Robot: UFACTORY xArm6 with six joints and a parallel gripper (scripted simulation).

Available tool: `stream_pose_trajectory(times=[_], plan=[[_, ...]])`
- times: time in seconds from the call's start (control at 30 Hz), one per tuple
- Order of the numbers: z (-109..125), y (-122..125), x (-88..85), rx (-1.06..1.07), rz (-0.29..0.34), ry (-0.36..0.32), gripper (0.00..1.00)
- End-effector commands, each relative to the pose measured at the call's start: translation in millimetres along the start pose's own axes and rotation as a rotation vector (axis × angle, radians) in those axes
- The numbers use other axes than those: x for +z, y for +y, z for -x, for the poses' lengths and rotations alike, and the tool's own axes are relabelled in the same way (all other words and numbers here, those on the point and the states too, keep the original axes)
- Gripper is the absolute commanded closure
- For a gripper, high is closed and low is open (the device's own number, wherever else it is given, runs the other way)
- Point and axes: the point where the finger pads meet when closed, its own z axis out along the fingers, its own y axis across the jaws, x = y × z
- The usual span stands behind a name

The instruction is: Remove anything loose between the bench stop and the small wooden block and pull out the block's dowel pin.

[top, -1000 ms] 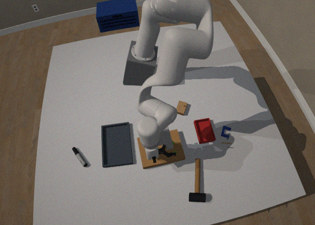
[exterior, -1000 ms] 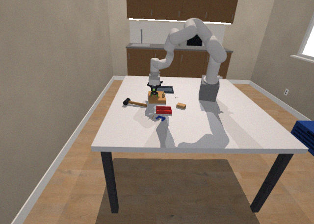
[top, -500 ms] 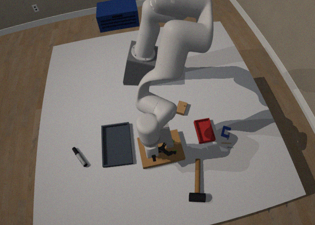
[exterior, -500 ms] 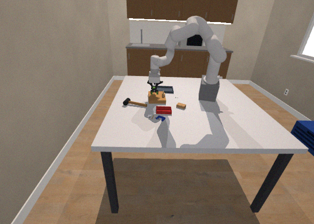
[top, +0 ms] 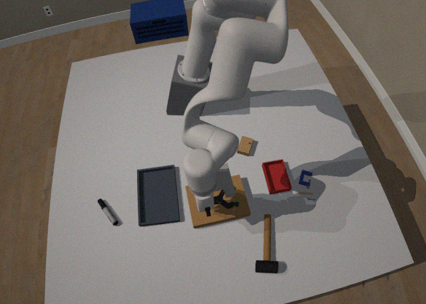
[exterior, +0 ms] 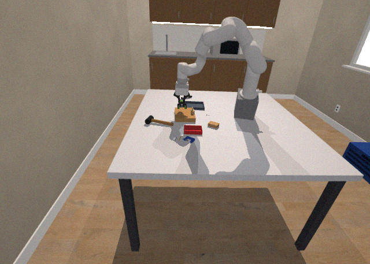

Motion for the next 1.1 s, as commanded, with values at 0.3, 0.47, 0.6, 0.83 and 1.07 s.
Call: stream_pose_trajectory(times=[0.3,0.47,0.6,0.83,1.07], plan=[[0.2,2.0,-8.1,-0.001,0.005,-0.001,0.73],[0.2,2.0,-8.1,-0.001,0.005,-0.001,0.73],[0.2,2.0,-8.1,-0.001,0.005,-0.001,0.73],[10.1,-9.4,-8.0,0.000,0.005,0.000,0.73],[56.8,-77.5,-8.4,0.002,0.004,-0.002,0.73]])
